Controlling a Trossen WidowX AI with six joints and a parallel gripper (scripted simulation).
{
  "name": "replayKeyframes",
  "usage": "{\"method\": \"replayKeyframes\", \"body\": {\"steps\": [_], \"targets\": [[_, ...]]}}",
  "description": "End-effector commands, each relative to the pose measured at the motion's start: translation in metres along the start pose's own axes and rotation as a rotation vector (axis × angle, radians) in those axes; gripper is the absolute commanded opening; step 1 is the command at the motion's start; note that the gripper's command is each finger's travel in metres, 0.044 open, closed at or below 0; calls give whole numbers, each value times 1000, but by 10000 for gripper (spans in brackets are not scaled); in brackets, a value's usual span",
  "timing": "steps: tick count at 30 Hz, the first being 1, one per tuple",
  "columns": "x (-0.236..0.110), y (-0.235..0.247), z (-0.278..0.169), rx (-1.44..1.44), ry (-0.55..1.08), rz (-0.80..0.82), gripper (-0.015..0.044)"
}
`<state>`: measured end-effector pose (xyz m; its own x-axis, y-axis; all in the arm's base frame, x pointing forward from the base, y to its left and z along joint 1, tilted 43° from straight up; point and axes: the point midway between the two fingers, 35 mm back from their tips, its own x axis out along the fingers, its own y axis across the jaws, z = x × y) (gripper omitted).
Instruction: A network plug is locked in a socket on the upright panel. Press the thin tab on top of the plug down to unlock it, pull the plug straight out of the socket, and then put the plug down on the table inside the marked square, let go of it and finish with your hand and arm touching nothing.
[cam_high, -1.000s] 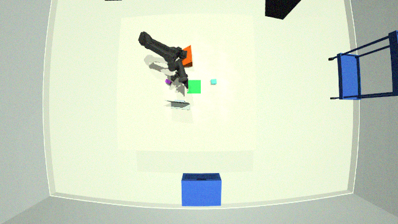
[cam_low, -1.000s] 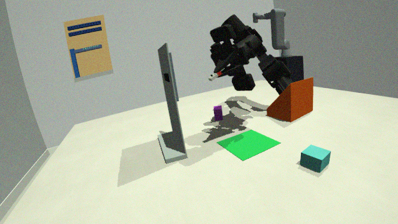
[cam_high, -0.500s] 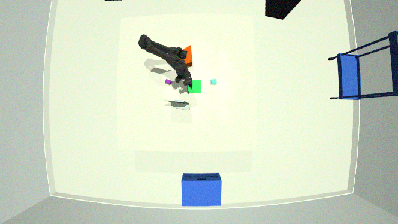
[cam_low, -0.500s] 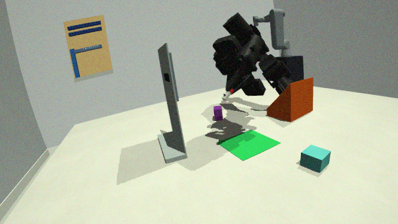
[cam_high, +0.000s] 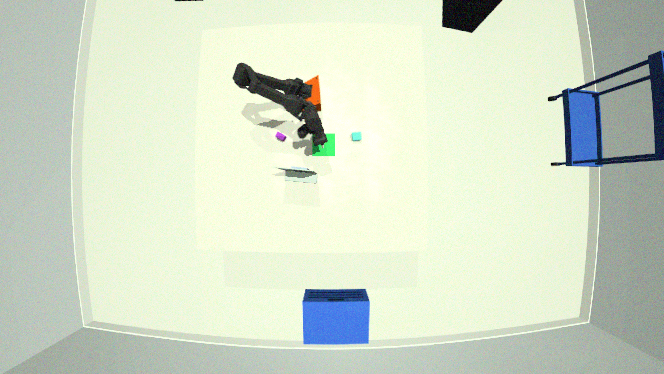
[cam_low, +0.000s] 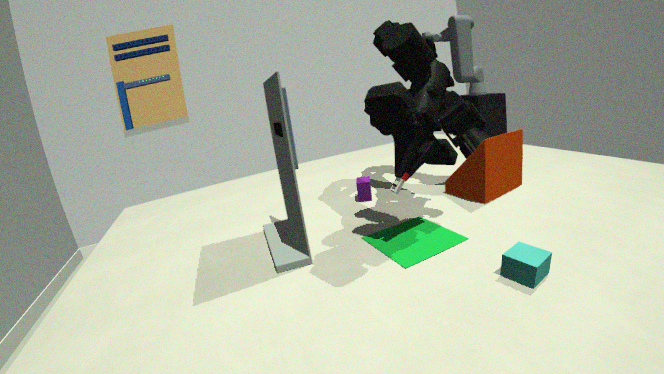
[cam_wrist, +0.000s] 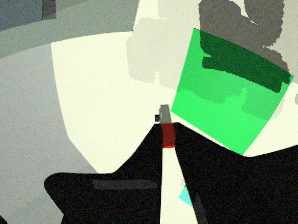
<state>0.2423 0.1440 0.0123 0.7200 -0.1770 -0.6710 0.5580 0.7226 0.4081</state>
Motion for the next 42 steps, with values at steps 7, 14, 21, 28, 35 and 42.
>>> {"method": "replayKeyframes", "body": {"steps": [7, 14, 21, 28, 35, 42], "targets": [[8, -15, -8, -11, -57, -126, 0], [12, -18, -8, -11, -58, -128, 0], [20, -24, -8, -11, -57, -129, 0], [27, -29, -8, -11, -57, -129, 0], [34, -35, -8, -11, -57, -129, 0], [40, -42, -7, -11, -57, -129, 0]]}}
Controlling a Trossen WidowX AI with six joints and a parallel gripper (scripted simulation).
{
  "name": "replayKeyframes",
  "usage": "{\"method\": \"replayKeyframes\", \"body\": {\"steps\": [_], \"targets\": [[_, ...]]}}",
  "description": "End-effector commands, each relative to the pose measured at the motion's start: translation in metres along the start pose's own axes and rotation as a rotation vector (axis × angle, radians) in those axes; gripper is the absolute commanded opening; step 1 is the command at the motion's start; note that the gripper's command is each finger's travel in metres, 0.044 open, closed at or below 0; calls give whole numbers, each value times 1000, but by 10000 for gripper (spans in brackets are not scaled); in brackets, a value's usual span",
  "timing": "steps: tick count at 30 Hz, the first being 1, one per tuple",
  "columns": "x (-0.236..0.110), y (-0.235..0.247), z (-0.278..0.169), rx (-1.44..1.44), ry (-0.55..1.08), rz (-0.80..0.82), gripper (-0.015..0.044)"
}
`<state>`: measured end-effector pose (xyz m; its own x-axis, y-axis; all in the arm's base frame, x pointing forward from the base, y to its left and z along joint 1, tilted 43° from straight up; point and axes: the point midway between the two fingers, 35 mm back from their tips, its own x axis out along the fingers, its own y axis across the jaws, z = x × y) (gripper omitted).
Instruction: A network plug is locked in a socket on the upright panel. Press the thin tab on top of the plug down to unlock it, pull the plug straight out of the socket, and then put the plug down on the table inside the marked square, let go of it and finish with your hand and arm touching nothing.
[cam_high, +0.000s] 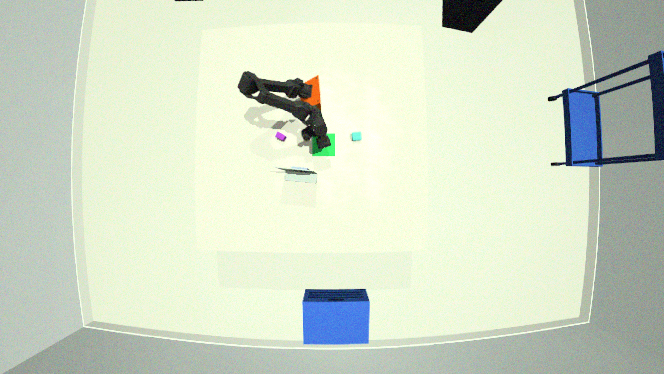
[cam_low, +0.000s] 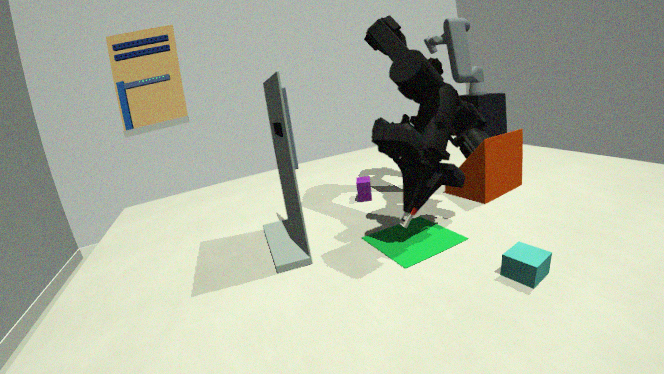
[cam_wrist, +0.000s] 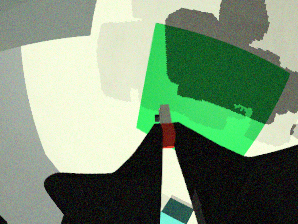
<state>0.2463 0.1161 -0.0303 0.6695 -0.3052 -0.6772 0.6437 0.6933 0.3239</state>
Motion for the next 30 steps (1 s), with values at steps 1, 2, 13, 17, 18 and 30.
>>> {"method": "replayKeyframes", "body": {"steps": [1, 2, 13, 17, 18, 30], "targets": [[5, -7, -1, -11, 3, -5, 0], [6, -7, -1, -11, 3, -5, 0], [16, -16, 1, -12, 1, -4, 0], [18, -19, 1, -12, 0, -4, 0], [19, -19, 1, -12, 0, -4, 0], [22, -19, 3, -12, 0, -4, 0]]}}
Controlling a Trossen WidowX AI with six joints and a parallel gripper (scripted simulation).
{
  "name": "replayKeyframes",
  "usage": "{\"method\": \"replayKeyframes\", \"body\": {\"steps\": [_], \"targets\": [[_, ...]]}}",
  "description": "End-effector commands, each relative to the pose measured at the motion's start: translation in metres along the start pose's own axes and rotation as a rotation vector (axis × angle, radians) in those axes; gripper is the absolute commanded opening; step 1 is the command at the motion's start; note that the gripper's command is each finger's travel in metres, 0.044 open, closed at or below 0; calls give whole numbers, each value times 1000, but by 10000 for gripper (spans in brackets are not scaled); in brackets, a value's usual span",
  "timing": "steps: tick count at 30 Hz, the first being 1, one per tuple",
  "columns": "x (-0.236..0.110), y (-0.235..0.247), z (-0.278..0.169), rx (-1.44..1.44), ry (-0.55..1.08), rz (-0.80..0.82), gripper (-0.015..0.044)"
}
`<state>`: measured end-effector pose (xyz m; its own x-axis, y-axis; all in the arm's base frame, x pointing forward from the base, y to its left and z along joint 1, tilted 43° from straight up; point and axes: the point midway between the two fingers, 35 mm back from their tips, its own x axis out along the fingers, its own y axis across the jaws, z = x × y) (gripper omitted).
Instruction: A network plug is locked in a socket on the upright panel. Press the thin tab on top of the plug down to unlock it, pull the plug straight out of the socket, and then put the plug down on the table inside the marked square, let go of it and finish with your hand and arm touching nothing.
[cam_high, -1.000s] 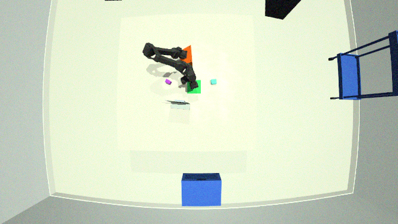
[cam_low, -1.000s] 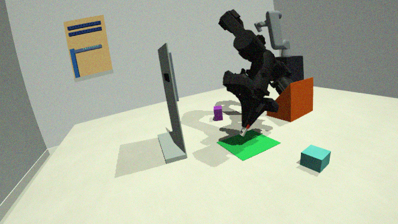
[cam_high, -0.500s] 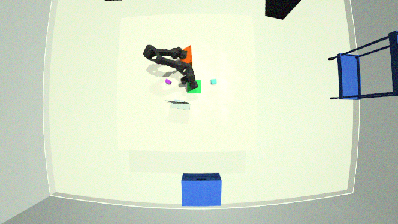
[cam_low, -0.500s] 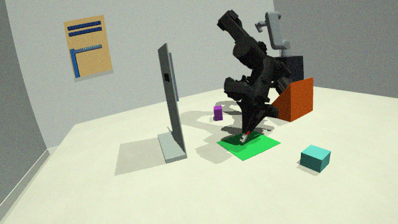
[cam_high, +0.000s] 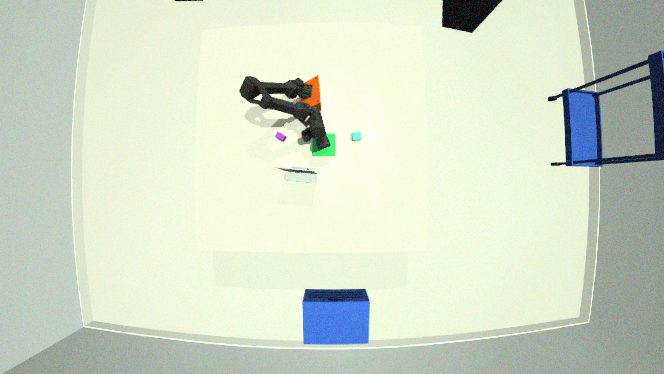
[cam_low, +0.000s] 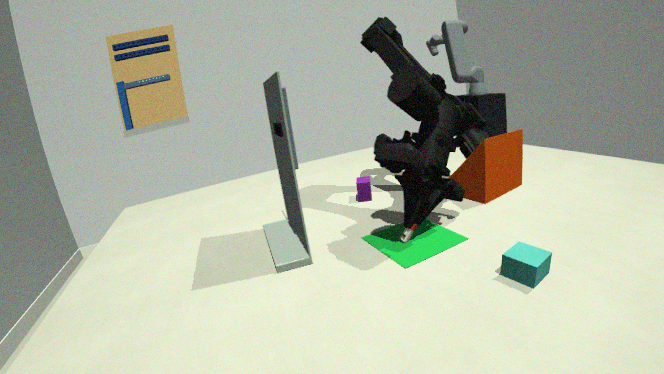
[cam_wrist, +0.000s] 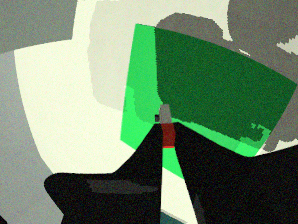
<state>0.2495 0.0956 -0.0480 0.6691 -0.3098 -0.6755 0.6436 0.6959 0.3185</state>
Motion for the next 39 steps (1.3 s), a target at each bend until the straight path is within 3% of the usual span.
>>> {"method": "replayKeyframes", "body": {"steps": [1, 7, 13, 39], "targets": [[2, -2, 0, -7, 4, -1, 0], [0, 0, 0, 0, 0, 0, 0], [0, 0, 0, 0, 0, 0, 156], [-23, 0, -2, -4, 5, -2, 156]]}}
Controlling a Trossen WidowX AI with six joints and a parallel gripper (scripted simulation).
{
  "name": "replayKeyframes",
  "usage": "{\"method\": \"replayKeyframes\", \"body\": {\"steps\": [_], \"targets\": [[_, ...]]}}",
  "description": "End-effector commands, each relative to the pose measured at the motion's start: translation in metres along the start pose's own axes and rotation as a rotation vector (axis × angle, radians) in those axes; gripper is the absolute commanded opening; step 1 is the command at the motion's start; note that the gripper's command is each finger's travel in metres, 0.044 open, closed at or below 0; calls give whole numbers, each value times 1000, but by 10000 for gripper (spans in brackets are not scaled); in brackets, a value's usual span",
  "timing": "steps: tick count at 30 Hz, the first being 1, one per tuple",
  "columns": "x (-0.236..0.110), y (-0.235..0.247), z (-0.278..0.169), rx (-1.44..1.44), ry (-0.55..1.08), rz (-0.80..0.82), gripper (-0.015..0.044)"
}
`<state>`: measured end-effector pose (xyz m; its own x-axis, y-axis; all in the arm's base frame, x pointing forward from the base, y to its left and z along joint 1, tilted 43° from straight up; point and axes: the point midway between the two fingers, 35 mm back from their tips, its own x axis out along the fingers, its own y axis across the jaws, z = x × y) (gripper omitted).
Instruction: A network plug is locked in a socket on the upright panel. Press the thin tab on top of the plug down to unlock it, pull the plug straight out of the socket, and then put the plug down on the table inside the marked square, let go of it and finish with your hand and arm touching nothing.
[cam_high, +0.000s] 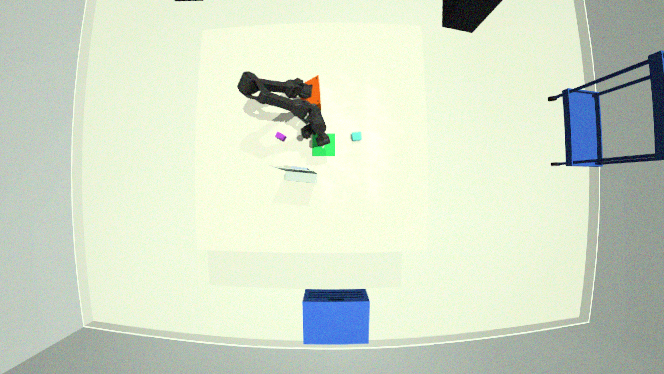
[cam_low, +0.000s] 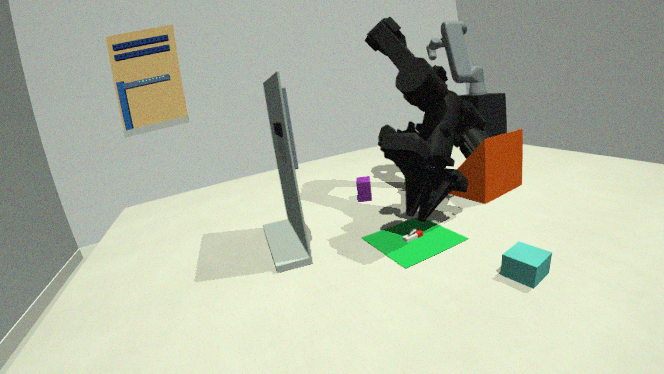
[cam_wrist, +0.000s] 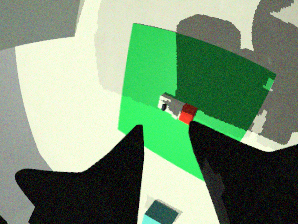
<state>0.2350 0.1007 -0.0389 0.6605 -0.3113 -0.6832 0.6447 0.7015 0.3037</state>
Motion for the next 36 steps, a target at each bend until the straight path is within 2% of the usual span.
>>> {"method": "replayKeyframes", "body": {"steps": [1, 36], "targets": [[-6, 3, 1, 9, -3, 7, 156], [-40, 26, -3, 8, 4, 5, 156]]}}
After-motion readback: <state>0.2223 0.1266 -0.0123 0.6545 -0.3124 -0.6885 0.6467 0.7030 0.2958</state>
